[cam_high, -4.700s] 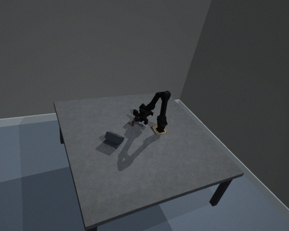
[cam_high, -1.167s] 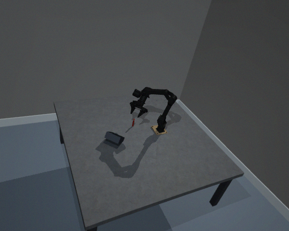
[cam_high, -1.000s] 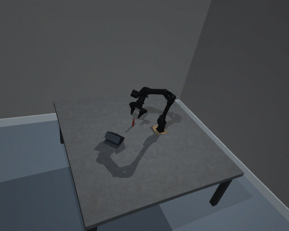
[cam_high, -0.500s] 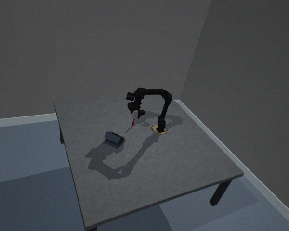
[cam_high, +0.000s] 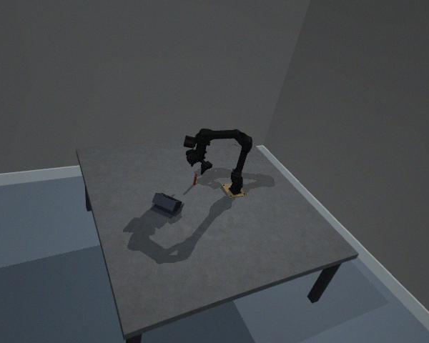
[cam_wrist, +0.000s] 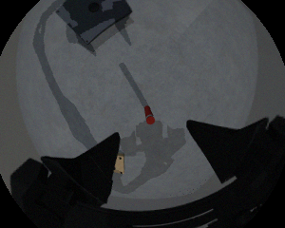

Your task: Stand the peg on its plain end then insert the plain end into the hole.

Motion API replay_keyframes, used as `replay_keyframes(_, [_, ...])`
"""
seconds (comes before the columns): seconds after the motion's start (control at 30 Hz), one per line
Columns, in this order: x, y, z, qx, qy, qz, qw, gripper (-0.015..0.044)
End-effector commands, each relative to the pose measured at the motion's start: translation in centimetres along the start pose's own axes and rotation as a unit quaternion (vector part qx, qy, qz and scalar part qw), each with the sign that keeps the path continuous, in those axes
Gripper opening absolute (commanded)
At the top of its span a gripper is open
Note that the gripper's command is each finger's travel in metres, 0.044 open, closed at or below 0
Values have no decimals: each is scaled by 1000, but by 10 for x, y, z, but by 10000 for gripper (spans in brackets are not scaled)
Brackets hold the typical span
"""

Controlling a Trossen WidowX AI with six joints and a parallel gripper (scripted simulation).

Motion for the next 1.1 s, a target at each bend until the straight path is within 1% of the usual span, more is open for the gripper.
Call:
replay_keyframes(0.0, [0, -1, 11, 3, -1, 1, 1000, 440])
replay_keyframes(0.2, [0, 0, 16, 3, -1, 1, 1000, 440])
replay_keyframes(1.07, [-1, 0, 58, 3, -1, 1, 1000, 440])
Point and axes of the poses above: the point midway between the two fingers, 35 mm back from their tips, its own z axis out along the fingers, its own x axis across the jaws, y = z × x, the point moved 7 cm from there along -z, back along the fingers, and after that the axes turned 1 degree about z, right-handed, at the moved point
